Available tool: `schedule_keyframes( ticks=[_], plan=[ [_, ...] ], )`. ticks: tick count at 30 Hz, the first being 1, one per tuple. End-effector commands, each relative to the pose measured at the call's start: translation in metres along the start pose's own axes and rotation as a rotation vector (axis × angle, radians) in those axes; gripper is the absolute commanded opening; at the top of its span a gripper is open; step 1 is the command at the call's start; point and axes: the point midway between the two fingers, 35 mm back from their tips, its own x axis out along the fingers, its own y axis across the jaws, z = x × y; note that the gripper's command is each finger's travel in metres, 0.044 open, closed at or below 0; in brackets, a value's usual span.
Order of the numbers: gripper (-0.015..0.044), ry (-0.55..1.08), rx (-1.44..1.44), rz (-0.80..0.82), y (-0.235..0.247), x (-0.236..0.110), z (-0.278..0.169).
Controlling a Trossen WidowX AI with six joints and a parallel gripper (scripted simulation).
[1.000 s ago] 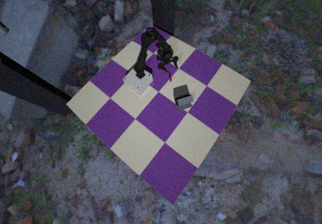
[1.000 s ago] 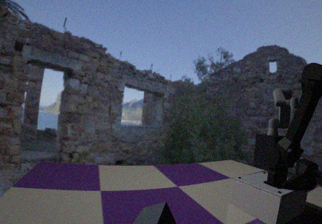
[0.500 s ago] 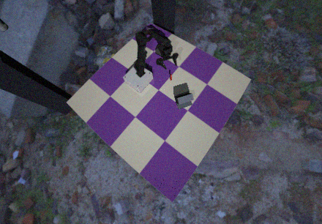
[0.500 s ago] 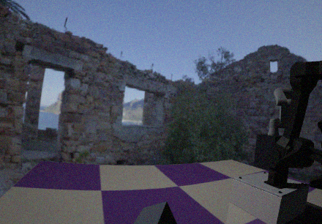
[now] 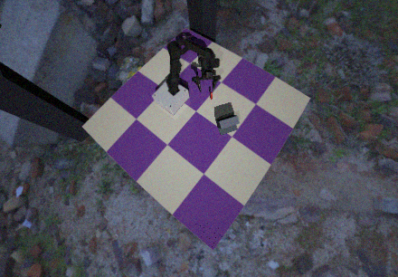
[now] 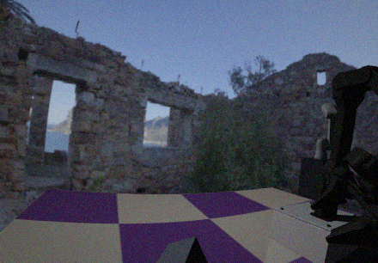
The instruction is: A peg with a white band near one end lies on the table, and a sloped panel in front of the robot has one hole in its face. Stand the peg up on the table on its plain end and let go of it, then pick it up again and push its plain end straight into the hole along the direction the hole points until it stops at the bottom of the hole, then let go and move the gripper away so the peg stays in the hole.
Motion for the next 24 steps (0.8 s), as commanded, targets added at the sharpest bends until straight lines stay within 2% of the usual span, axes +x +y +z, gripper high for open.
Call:
schedule_keyframes(
  ticks=[1,13,24],
  plan=[
    [0.044,0.141,-0.003,-0.02,0.0,0.006,-0.007],
    [0.044,0.534,-0.032,0.018,0.01,0.016,-0.025],
    [0.044,0.846,-0.053,0.211,0.032,0.012,-0.024]
  ],
)
